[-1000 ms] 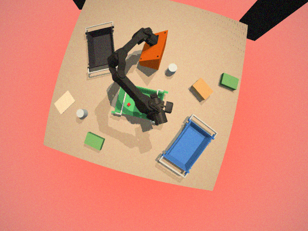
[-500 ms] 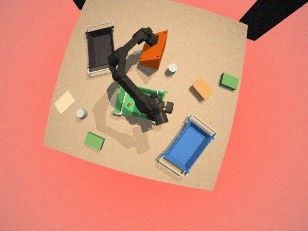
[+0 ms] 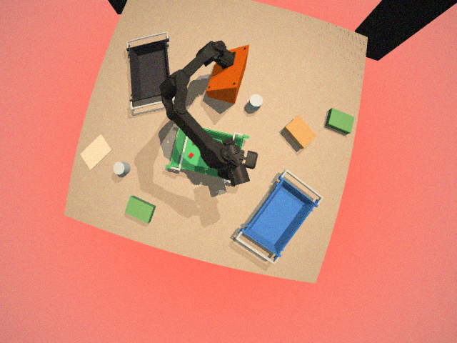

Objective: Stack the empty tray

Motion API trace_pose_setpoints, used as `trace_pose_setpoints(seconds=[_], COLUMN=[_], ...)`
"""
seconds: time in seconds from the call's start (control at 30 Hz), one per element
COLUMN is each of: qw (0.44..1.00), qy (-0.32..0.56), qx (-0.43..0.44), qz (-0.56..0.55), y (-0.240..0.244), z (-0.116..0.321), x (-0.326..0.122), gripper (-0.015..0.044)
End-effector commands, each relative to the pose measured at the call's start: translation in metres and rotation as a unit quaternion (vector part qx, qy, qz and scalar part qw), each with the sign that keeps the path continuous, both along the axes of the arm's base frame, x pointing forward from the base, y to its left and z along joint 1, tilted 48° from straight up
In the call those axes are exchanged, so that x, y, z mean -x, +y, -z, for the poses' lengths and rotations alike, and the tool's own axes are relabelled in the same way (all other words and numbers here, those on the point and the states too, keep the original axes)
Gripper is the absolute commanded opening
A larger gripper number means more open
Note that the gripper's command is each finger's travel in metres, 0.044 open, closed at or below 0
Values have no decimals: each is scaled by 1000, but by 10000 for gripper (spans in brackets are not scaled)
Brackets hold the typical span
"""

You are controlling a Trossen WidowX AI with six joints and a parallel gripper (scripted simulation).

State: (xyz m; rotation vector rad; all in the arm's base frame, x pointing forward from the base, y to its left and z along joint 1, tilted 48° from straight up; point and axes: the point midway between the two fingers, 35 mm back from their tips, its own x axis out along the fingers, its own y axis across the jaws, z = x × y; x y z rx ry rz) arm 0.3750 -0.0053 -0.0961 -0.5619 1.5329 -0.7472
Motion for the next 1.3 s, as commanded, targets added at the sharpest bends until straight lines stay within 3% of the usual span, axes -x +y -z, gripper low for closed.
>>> trace_pose_setpoints(seconds=[0.0,0.93,1.07,1.27], qw=[1000,1000,1000,1000], qy=[0,0,0,0], qx=[0,0,0,0], qz=[0,0,0,0], y=[0,0,0,0], z=[0,0,0,0], x=[0,0,0,0], gripper=[89,89,0,0])
